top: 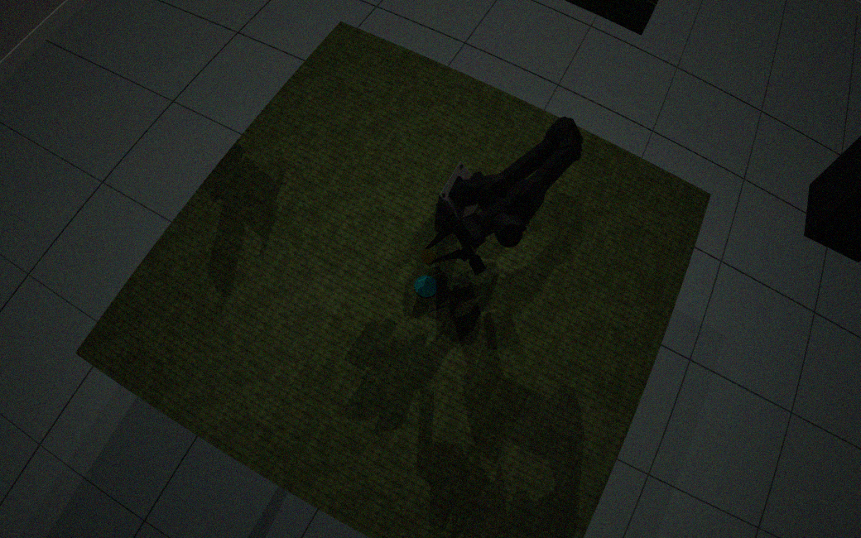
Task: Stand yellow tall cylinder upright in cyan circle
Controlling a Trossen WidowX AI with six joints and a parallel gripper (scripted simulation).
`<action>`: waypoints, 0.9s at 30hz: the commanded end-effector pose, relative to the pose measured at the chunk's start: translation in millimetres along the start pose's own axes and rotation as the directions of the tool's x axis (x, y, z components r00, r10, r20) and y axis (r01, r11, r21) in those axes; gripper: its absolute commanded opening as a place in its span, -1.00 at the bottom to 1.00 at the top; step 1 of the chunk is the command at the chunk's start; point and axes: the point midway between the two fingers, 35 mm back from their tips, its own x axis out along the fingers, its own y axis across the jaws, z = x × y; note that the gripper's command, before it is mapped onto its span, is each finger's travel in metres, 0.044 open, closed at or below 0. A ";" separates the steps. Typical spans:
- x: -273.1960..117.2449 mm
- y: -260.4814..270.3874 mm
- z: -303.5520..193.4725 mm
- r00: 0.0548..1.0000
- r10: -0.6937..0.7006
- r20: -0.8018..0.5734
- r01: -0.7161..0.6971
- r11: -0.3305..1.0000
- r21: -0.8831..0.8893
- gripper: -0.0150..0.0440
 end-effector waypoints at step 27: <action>-2.4 2.6 6.8 0.976 0.082 0.200 -0.106 0.987 0.117 -0.14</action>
